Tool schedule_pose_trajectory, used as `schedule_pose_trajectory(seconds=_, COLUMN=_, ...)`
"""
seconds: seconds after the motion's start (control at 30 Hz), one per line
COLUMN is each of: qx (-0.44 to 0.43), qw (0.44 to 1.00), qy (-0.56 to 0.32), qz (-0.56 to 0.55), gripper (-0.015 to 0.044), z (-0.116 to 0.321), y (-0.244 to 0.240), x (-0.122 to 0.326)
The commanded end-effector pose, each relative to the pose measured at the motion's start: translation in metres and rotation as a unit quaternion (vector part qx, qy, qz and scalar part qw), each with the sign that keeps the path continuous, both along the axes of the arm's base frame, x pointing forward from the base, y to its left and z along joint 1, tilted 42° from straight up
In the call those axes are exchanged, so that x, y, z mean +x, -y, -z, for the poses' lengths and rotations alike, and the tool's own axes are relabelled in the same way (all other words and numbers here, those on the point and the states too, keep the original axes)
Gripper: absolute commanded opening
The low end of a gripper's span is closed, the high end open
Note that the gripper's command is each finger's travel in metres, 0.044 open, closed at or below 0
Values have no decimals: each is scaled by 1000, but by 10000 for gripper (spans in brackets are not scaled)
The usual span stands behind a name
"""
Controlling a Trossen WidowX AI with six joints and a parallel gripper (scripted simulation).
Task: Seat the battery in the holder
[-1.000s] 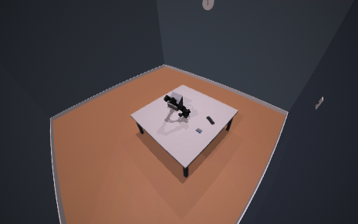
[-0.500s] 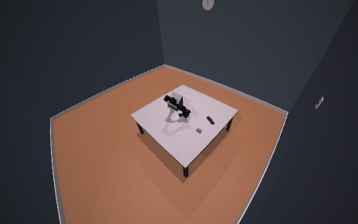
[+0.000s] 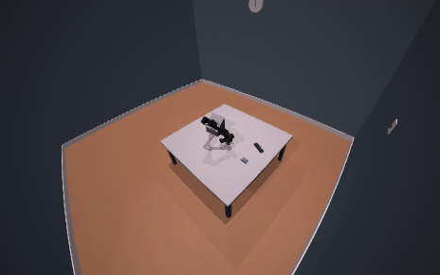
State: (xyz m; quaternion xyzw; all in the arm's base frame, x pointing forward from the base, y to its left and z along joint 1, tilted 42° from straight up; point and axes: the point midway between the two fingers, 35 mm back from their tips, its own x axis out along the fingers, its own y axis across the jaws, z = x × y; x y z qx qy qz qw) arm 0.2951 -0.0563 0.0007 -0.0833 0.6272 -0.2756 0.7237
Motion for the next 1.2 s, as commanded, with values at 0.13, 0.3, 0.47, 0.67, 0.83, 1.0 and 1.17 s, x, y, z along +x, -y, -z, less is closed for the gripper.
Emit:
schedule_pose_trajectory(seconds=0.13, qx=1, qw=1000, qy=2, qz=0, gripper=247, z=-11, y=-10, x=0)
schedule_pose_trajectory(seconds=0.3, qx=2, qw=1000, qy=4, qz=2, gripper=378, z=-46, y=-42, x=-8)
schedule_pose_trajectory(seconds=0.47, qx=1, qw=1000, qy=5, qz=3, gripper=440, z=-55, y=-52, x=-14)
schedule_pose_trajectory(seconds=0.67, qx=1, qw=1000, qy=5, qz=3, gripper=440, z=-55, y=-52, x=-14)
schedule_pose_trajectory(seconds=0.83, qx=1, qw=1000, qy=5, qz=3, gripper=440, z=-55, y=-52, x=-14)
schedule_pose_trajectory(seconds=1.0, qx=1, qw=1000, qy=5, qz=3, gripper=440, z=-55, y=-52, x=-14)
schedule_pose_trajectory(seconds=1.17, qx=1, qw=1000, qy=5, qz=3, gripper=440, z=-55, y=-52, x=-14)
